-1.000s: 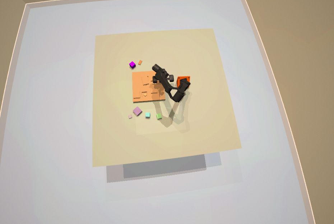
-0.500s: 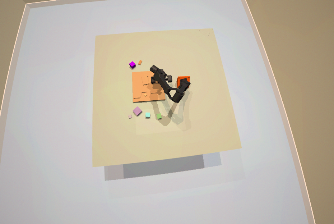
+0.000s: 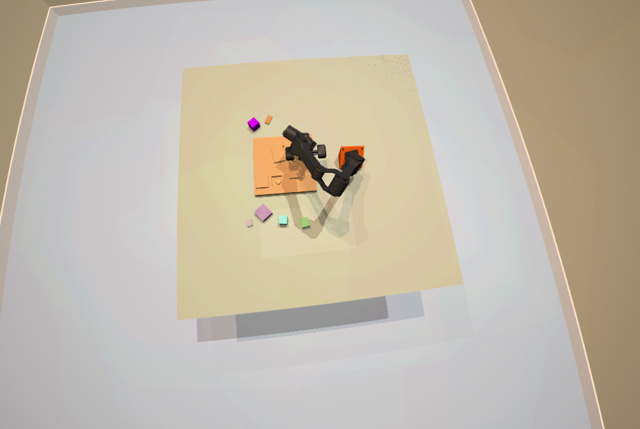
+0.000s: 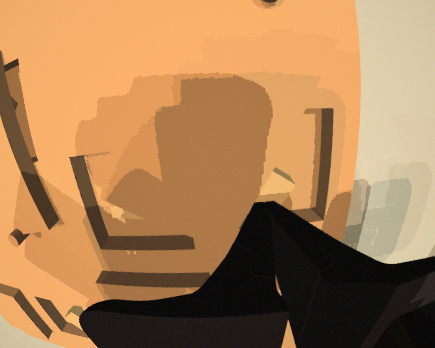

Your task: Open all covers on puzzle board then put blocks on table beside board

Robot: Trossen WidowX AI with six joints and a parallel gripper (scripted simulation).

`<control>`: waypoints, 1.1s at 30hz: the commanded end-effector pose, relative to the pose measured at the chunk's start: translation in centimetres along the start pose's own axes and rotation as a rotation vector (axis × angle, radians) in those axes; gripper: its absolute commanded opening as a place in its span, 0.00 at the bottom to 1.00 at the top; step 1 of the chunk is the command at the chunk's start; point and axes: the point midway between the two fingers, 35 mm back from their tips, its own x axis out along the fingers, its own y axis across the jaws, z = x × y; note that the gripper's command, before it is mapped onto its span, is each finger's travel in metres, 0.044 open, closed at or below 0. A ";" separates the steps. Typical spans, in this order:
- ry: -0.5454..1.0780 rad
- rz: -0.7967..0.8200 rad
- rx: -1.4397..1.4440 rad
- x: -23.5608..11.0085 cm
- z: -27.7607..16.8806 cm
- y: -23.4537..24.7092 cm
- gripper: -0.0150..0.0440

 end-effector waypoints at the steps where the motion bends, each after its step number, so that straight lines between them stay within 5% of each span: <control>1: 0.004 0.004 0.002 0.0 0.0 0.4 0.25; 33: 0.003 0.006 0.001 -0.1 1.2 4.0 0.25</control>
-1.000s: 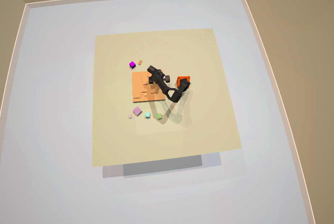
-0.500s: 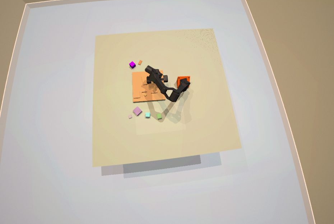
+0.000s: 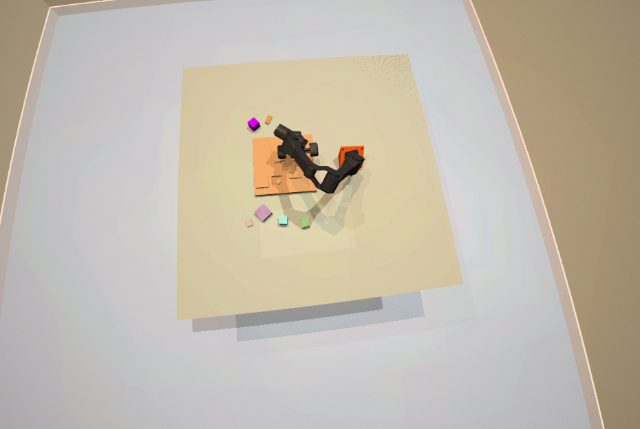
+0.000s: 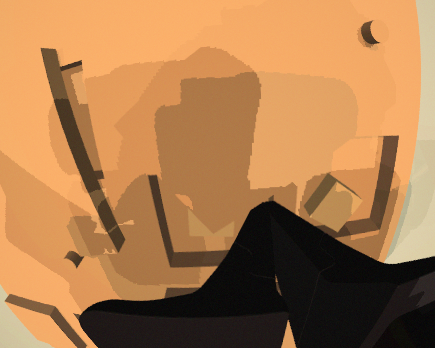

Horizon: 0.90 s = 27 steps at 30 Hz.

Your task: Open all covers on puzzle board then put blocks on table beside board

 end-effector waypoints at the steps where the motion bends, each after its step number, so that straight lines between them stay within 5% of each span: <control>1: 0.003 0.004 0.002 0.0 0.2 0.5 0.25; 27: 0.002 0.005 0.001 -0.1 2.0 2.5 0.25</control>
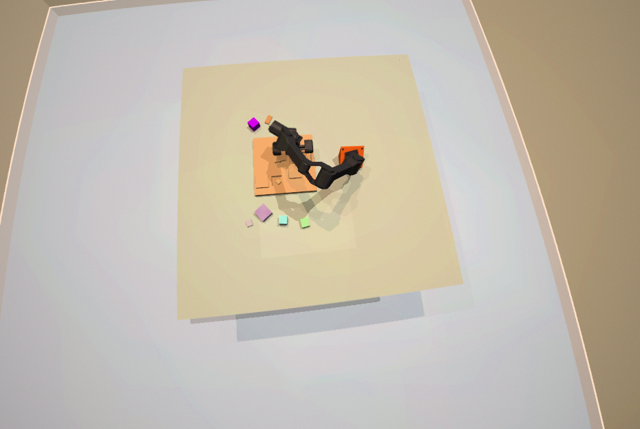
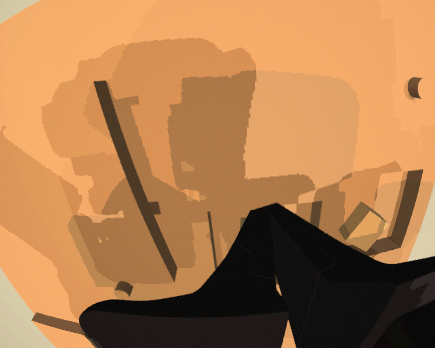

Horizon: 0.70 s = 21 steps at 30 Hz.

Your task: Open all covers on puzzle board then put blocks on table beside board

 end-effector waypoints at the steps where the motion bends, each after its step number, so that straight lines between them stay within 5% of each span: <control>1: 0.001 0.003 -0.005 0.0 0.3 0.3 0.25; 21: -0.002 0.003 -0.005 -1.1 1.5 1.2 0.25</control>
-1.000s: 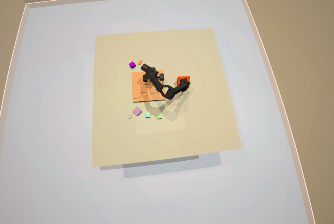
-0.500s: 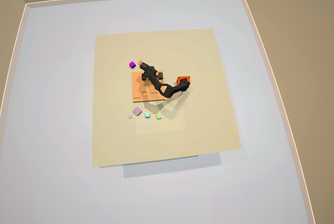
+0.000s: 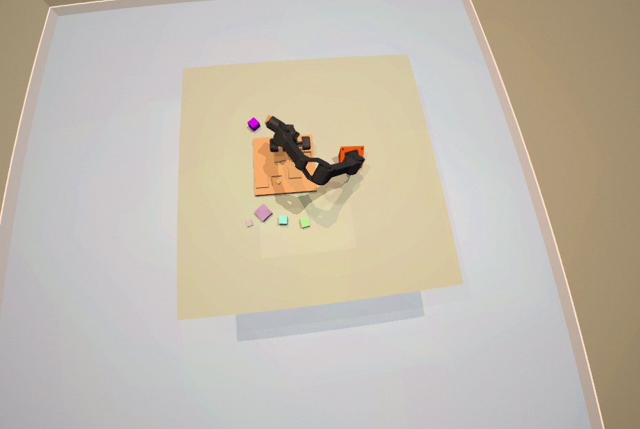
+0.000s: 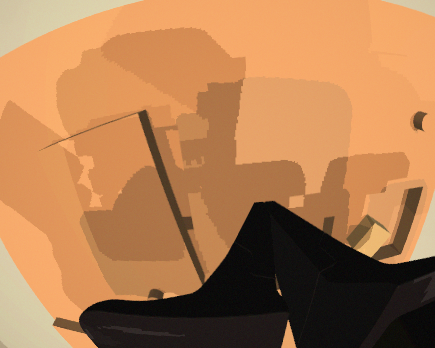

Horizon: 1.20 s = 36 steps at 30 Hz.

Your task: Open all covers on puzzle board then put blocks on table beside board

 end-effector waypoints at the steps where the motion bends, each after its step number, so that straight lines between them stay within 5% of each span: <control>1: -0.005 -0.002 -0.004 -0.5 0.1 0.1 0.25; 36: -0.007 -0.001 -0.004 -4.9 2.2 1.9 0.25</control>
